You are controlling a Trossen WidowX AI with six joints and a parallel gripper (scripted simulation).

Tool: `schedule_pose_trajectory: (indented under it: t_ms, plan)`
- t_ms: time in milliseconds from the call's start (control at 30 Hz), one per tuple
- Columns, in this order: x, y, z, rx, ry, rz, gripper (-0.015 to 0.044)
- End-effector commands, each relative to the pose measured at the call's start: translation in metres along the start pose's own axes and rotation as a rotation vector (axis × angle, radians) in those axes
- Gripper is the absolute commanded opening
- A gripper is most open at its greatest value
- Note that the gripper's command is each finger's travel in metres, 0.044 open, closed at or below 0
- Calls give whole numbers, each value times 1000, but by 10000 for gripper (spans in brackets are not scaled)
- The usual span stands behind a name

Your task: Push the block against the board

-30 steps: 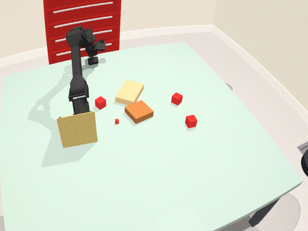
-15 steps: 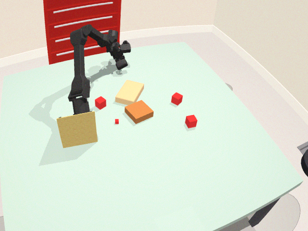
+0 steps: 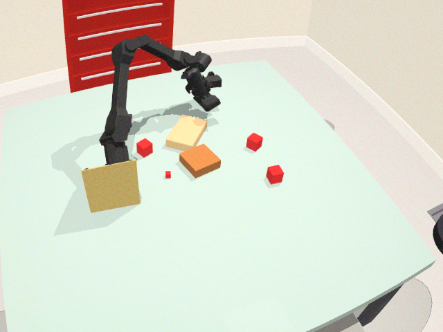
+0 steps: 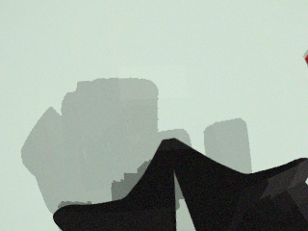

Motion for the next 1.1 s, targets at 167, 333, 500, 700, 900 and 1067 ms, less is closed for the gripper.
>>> schedule_pose_trajectory:
  t_ms: [167,333,500,700,900,1067]
  plan:
    - [-2,-12,-111,-103,88,212,0]
    - [-18,-8,-182,-134,42,332,0]
    - [-42,5,-242,-139,-68,391,0]
    - [-45,7,-249,-138,-86,393,0]
    - [3,27,-246,-138,-87,392,0]
    - [6,29,-245,-138,-88,392,0]
Point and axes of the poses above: the point midway between the two fingers, 35 mm back from their tips, its own x axis out along the fingers, its own z axis across the jaws, y = z × x, the point moved 9 cm from there along -x, back along the fingers, and after that the axes turned 2 degrees about x, right-handed, at the moved point
